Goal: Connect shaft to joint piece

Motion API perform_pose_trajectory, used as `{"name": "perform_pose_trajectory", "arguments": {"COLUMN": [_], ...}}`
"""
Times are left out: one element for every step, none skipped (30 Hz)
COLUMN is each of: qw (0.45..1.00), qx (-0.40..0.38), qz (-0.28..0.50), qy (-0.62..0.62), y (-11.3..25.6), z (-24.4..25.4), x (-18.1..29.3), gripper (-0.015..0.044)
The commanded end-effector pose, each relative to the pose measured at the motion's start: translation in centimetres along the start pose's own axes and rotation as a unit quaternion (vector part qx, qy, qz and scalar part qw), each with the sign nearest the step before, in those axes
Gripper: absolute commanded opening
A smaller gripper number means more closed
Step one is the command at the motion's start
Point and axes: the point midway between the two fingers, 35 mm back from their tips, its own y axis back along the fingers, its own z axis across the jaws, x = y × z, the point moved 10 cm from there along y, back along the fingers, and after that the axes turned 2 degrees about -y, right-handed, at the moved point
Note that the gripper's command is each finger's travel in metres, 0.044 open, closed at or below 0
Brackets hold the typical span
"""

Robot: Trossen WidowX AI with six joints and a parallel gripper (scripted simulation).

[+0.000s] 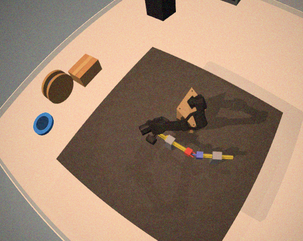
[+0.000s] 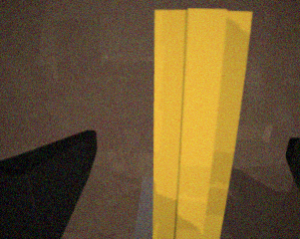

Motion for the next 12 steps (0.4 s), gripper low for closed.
{"name": "perform_pose_trajectory", "arguments": {"qw": [1.0,1.0,1.0,1.0,1.0,1.0,1.0,1.0,1.0,1.0,1.0,1.0], "qx": [-0.007,-0.008,-0.008,-0.008,-0.008,-0.008,-0.007,-0.007,-0.006,-0.006,-0.005,-0.005], "qz": [-0.003,-0.003,-0.003,-0.003,-0.003,-0.003,-0.003,-0.002,-0.001,0.0,0.001,0.001], "qy": [0.002,0.002,0.002,0.002,0.002,0.002,0.002,0.001,0.0,-0.002,-0.002,-0.003], "y": [2.5,2.8,2.8,2.8,2.8,2.8,3.0,3.7,4.8,6.0,6.7,6.9], "z": [0.1,0.1,0.1,0.1,0.1,0.1,0.1,0.0,-0.1,-0.2,-0.3,-0.4], "x": [-0.1,-0.1,-0.1,-0.1,-0.1,-0.1,-0.1,-0.1,-0.2,-0.2,-0.1,-0.1], "gripper": [0.044,0.044,0.044,0.044,0.044,0.044,0.044,0.044,0.044,0.044,0.044,0.044]}}
